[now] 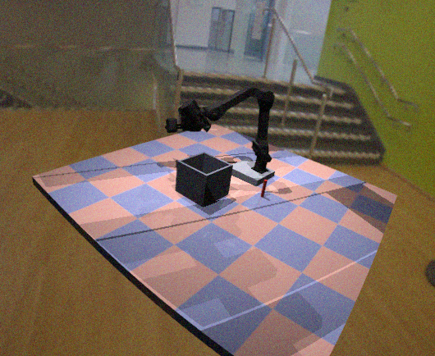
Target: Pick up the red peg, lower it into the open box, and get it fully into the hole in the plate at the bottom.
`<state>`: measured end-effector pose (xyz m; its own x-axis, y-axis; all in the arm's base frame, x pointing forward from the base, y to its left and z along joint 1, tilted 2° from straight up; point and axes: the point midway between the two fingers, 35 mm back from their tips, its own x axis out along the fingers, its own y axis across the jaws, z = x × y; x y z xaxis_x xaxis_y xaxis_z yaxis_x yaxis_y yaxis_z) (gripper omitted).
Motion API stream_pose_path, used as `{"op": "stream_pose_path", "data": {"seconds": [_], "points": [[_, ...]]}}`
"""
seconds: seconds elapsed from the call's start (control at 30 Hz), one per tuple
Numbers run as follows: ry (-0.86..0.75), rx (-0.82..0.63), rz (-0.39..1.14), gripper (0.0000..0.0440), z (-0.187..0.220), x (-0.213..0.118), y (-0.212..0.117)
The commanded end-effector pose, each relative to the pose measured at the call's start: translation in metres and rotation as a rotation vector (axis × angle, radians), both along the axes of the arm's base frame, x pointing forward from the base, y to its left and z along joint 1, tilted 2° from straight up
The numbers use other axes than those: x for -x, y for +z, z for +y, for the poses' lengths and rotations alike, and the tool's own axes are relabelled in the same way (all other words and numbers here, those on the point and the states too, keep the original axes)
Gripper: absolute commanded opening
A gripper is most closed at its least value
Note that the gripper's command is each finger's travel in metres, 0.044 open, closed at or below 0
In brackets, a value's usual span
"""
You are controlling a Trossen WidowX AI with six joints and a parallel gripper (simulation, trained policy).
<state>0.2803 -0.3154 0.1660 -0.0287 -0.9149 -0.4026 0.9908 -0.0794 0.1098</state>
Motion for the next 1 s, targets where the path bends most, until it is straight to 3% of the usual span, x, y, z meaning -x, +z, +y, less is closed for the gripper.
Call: {"op": "stream_pose_path", "data": {"seconds": [0.0, 0.53, 0.77, 0.97], "points": [[0.120, -0.012, -0.063, 0.0440, 0.022, -0.034, 0.022], [0.607, -0.173, -0.283, 0.0440, 0.153, -0.130, 0.080], [0.796, -0.305, -0.362, 0.0440, 0.223, -0.144, 0.094], [0.920, -0.453, -0.393, 0.0440, 0.280, -0.137, 0.096]]}}
